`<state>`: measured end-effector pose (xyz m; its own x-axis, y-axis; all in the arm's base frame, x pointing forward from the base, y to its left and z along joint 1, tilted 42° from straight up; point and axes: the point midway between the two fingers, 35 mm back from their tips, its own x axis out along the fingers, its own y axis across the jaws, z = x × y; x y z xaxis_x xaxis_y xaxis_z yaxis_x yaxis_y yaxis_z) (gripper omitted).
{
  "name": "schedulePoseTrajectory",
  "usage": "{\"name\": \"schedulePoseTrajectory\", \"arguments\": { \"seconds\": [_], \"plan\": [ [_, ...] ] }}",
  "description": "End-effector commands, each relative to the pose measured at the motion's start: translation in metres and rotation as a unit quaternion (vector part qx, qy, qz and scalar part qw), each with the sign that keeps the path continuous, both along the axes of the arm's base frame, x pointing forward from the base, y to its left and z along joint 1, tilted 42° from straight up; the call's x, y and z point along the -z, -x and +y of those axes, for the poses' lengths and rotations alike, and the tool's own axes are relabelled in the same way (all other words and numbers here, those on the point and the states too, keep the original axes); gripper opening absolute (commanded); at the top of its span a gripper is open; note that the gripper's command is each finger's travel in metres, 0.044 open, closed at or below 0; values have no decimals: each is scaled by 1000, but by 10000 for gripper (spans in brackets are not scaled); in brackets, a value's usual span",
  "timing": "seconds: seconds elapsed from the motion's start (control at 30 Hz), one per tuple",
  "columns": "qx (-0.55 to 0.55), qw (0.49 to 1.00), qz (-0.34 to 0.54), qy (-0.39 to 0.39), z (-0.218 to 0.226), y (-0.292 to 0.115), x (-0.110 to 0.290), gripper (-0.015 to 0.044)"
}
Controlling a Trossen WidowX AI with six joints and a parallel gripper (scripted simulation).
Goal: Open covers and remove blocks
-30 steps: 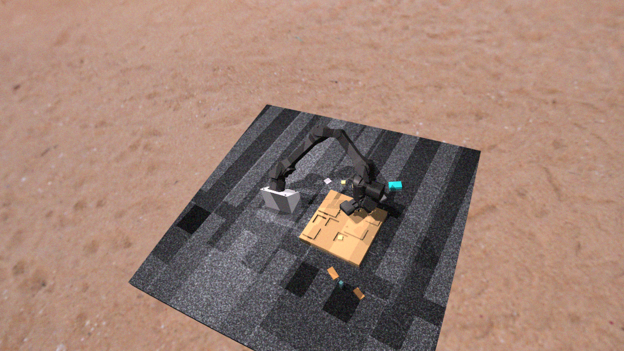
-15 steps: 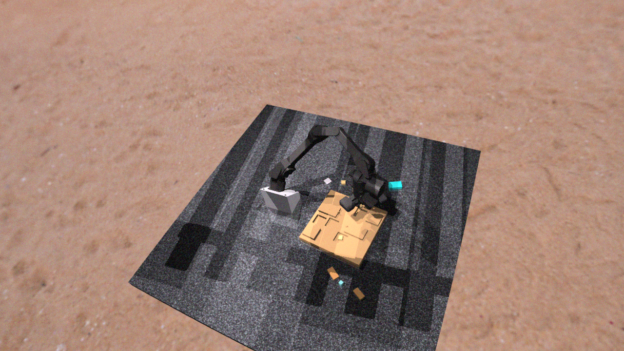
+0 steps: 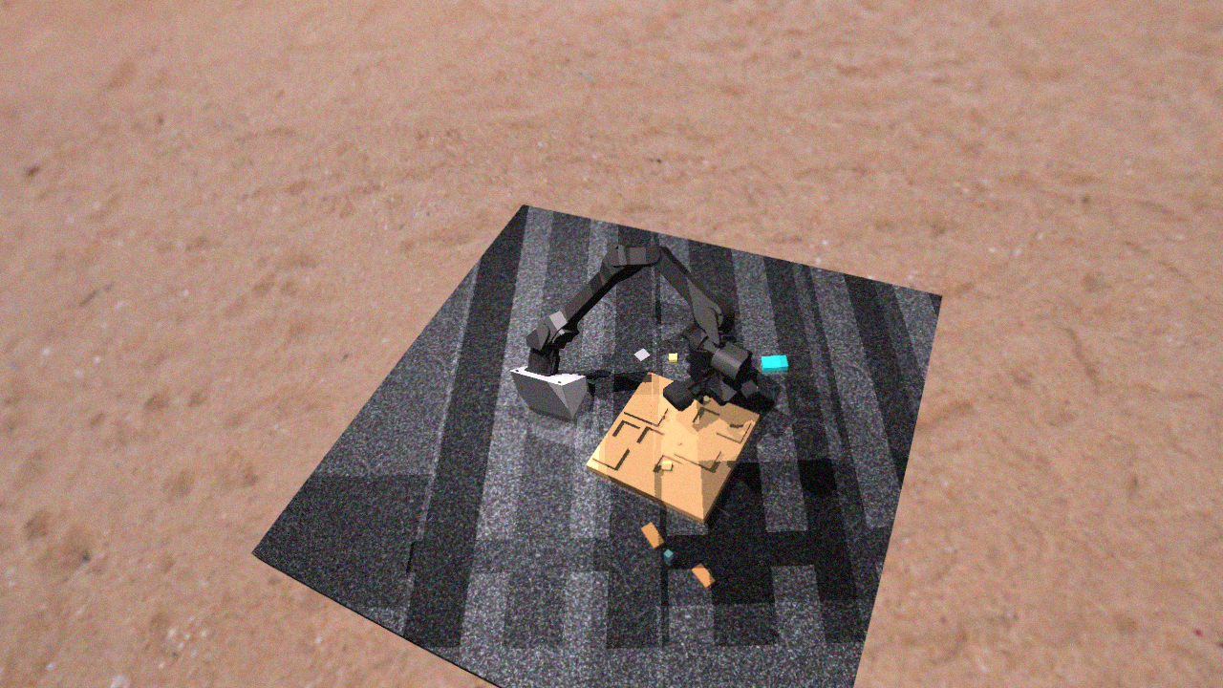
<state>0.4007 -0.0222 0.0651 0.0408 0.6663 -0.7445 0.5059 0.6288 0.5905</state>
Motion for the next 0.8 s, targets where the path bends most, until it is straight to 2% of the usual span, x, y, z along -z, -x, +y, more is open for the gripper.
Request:
{"name": "schedulePoseTrajectory", "arguments": {
  "seconds": [0.0, 0.77],
  "plan": [
    [0, 1000, 0, 5, -12, 1, 8, 80],
    [5, 1000, 1, 20, -83, 21, 61, 80]
  ]
}}
